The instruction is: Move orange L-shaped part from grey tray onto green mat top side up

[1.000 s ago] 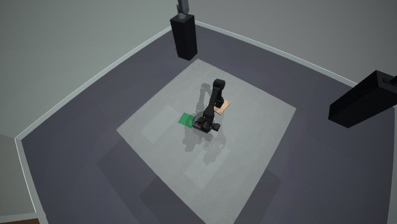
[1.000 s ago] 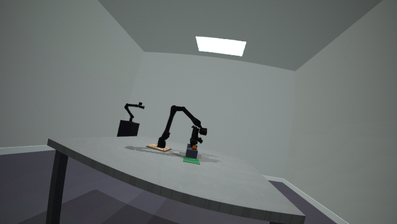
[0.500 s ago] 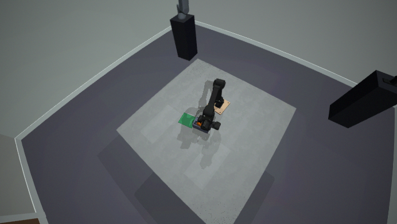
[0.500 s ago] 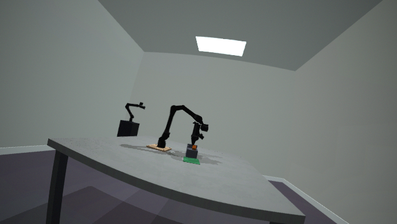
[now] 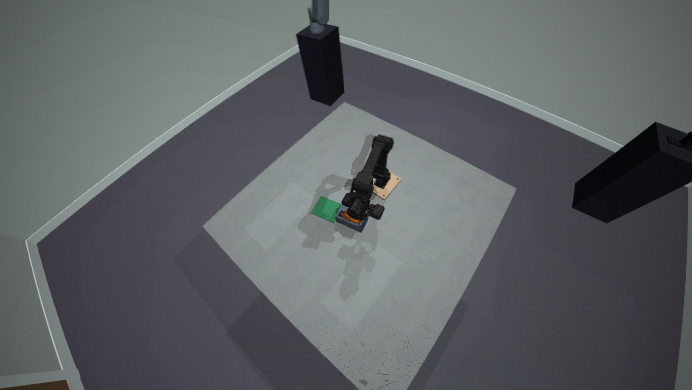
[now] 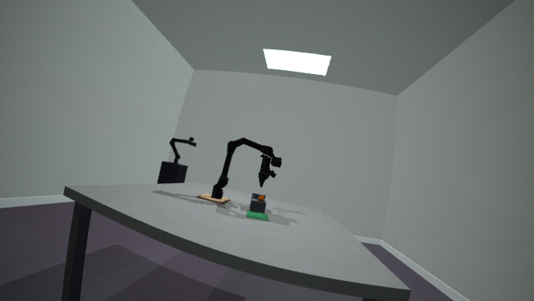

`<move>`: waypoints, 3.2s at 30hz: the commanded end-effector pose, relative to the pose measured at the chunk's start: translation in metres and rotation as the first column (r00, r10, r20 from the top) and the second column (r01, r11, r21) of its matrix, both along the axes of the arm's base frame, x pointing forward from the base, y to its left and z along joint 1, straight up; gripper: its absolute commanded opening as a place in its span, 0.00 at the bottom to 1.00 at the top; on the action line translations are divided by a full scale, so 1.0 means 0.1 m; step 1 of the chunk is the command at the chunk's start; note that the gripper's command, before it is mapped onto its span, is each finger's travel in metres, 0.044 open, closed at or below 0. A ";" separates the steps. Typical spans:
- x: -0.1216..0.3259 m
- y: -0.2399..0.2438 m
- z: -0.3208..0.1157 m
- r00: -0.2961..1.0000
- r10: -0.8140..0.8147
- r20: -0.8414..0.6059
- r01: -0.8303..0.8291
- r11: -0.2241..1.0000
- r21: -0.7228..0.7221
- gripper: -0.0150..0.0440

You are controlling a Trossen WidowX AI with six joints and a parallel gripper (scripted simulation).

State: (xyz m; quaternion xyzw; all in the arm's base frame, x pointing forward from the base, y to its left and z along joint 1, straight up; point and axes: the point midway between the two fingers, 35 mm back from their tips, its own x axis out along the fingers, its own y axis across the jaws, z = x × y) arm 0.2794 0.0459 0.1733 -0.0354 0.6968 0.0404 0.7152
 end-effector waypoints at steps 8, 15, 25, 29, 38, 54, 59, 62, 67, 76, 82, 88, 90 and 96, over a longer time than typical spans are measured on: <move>0.00 0.00 -0.01 1.000 0.000 -0.002 0.000 1.000 0.000 0.56; 0.00 0.00 -0.01 1.000 0.000 -0.002 0.000 1.000 0.000 0.56; 0.03 -0.08 0.00 0.984 -0.179 -0.003 0.179 0.984 0.003 0.73; 0.10 -0.27 0.01 0.831 -0.556 -0.006 0.556 0.831 0.010 0.73; 0.20 -0.74 0.04 0.023 -1.000 -0.022 0.999 0.022 0.023 0.73; 0.21 -0.75 -0.18 0.004 -1.000 -0.022 1.000 0.003 0.023 0.73; 0.21 -0.75 -0.27 0.004 -1.000 -0.022 1.000 0.003 0.023 0.73; 0.21 -0.75 -0.30 0.004 -1.000 -0.022 1.000 0.003 0.023 0.73; 0.22 -0.75 -0.37 0.004 -1.000 -0.022 1.000 0.003 0.023 0.73; 0.23 -0.75 -0.52 0.004 -1.000 -0.022 1.000 0.003 0.023 0.73; 0.23 -0.75 -0.62 0.004 -1.000 -0.022 1.000 0.003 0.023 0.73; 0.22 -0.75 -0.71 0.004 -1.000 -0.022 1.000 0.003 0.023 0.73; 0.22 -0.75 -0.74 0.004 -1.000 -0.022 1.000 0.003 0.023 0.73; 0.22 -0.75 -0.75 0.004 -1.000 -0.022 1.000 0.003 0.023 0.73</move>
